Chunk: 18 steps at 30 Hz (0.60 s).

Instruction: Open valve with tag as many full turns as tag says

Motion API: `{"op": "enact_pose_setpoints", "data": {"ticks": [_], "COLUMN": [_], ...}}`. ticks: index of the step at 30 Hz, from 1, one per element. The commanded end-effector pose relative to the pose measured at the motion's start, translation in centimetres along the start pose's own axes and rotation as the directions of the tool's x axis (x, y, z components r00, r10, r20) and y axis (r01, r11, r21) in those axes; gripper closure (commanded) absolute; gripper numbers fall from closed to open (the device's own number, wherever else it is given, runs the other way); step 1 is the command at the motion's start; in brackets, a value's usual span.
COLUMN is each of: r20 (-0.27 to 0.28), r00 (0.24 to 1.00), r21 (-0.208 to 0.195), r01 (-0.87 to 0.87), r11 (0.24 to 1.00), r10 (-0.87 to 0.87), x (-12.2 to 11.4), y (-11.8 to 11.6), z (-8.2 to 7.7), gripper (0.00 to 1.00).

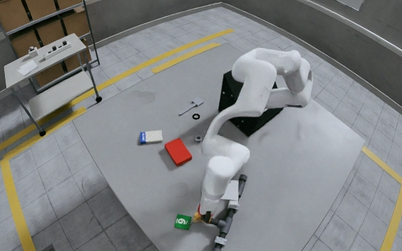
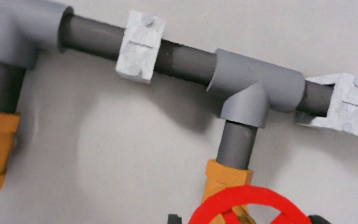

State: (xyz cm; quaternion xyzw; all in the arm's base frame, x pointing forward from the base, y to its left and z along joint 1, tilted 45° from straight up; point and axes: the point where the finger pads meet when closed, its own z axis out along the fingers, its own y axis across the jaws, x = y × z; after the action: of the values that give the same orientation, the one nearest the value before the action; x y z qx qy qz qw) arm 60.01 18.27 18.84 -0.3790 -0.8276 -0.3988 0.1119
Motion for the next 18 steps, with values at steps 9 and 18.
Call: {"op": "enact_pose_setpoints", "data": {"ticks": [9, 18], "r20": [-0.004, 0.002], "r00": [0.798, 0.476], "r21": [-0.007, -0.006], "r01": [0.603, 0.879], "r11": [0.798, 0.476], "r10": [-0.603, -0.879], "x": [-0.07, -0.07], "y": [0.08, 0.08], "z": [-0.15, -0.14], "gripper": [1.00, 1.00]}}
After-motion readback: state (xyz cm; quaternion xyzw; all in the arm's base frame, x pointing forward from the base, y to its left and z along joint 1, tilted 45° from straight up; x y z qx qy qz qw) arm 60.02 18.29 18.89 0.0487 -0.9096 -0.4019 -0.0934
